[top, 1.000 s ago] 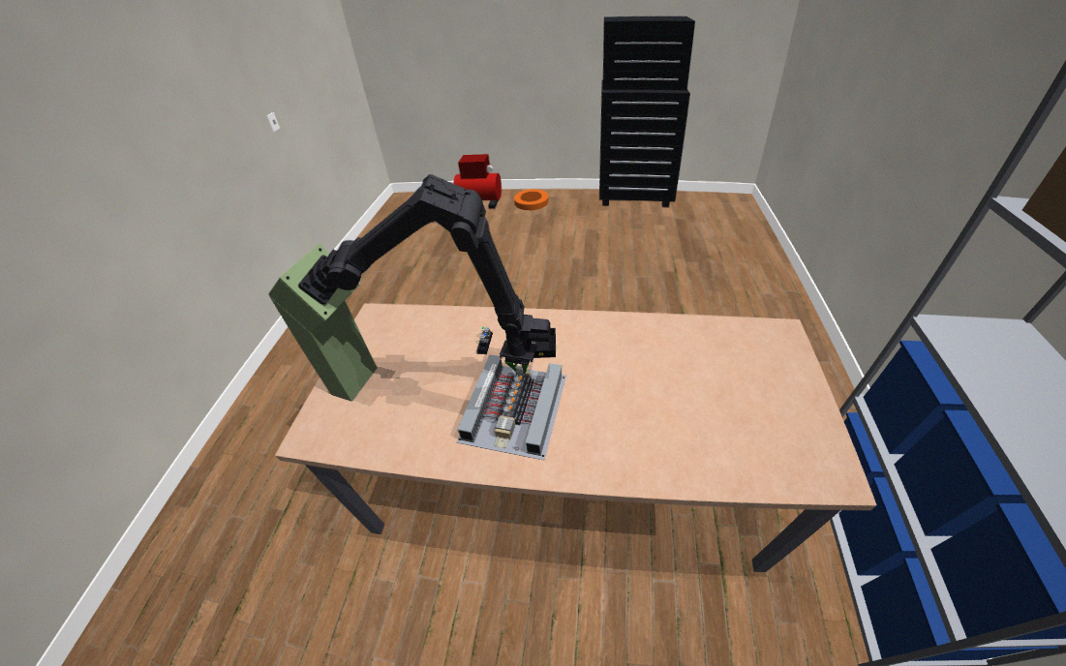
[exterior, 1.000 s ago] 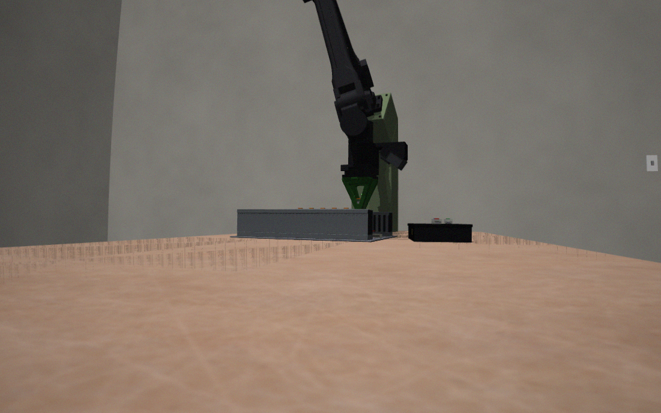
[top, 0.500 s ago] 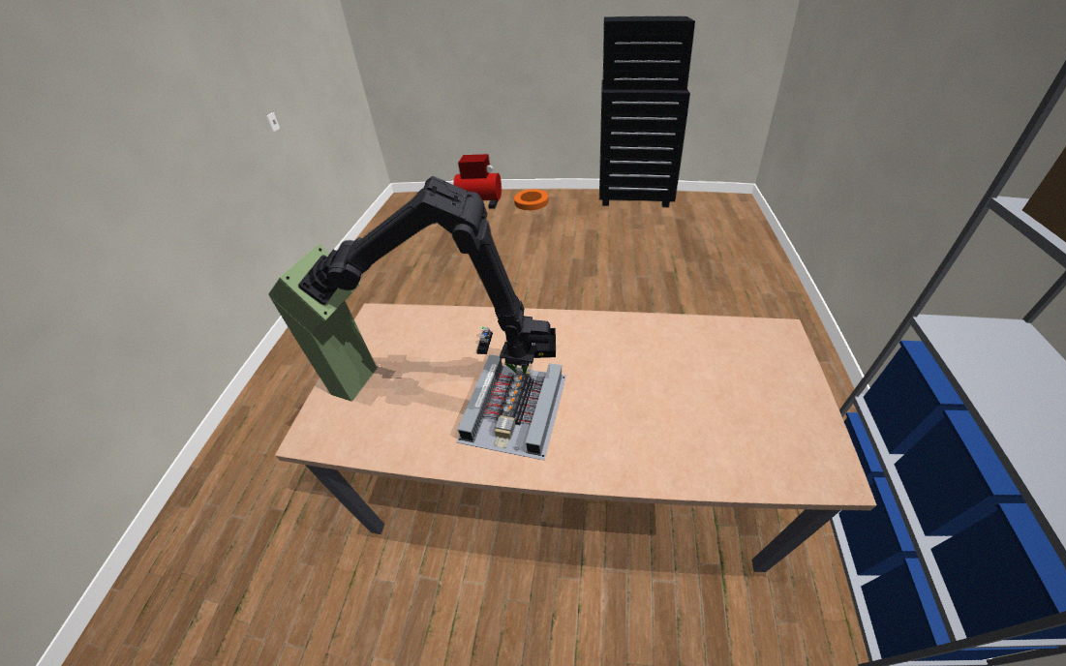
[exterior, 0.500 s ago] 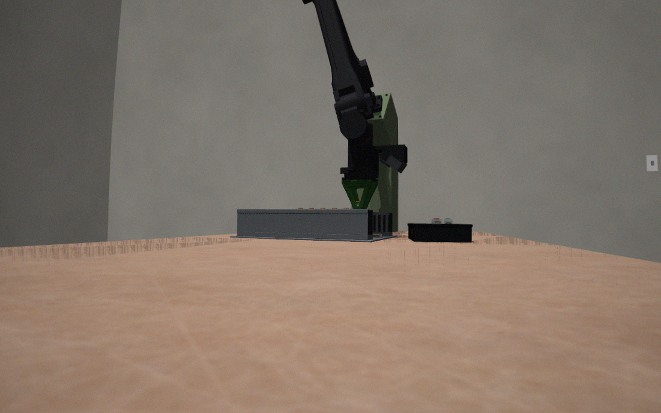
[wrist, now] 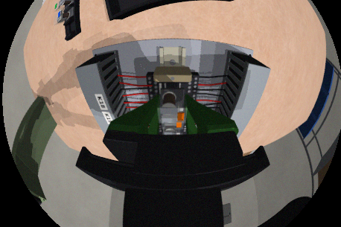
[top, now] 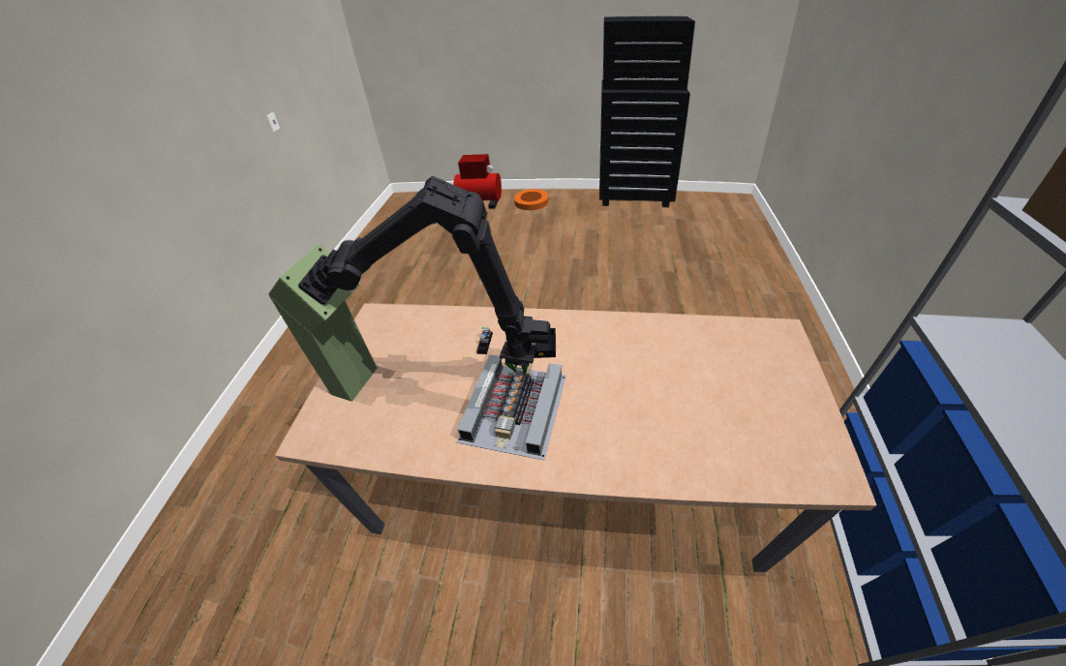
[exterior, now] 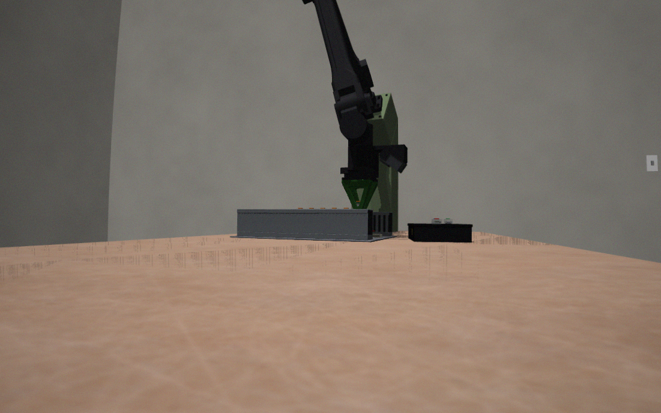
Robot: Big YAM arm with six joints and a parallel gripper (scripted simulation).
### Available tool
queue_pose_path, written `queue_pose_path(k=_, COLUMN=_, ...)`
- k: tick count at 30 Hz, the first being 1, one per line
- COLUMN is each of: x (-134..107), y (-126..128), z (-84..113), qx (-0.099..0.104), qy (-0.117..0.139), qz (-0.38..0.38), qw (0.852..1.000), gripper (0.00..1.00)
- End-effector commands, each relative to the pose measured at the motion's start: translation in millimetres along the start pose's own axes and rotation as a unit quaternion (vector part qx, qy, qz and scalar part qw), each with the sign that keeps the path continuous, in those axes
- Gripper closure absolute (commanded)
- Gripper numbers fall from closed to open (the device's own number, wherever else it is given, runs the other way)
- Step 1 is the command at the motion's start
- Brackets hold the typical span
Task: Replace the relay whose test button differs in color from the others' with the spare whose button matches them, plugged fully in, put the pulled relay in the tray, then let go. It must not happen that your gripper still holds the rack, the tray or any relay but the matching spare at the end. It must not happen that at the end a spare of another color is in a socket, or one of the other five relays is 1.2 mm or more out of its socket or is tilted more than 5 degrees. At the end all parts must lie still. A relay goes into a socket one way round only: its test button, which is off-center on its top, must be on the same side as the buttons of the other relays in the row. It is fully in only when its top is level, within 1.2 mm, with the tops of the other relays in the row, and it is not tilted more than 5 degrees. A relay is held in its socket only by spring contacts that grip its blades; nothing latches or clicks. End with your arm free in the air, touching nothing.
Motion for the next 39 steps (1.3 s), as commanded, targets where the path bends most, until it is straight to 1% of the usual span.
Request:
queue_pose_path(k=1, x=1.6, y=-11.2, z=0.1, qx=-0.012, qy=-0.005, qz=-0.001, qw=1.0, gripper=1.0)
queue_pose_path(k=39, x=0.5, y=-11.8, z=3.2, qx=-0.012, qy=-0.005, qz=-0.001, qw=1.0, gripper=1.0)
Point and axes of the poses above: the point where the finger pads meet when closed, its own z axis back along the fingers, its own y axis across the jaws, x = y × z, the point moved 5 cm from there along z, back along the fingers, and after that the axes turned 6 degrees about -z, right-handed, at the moved point
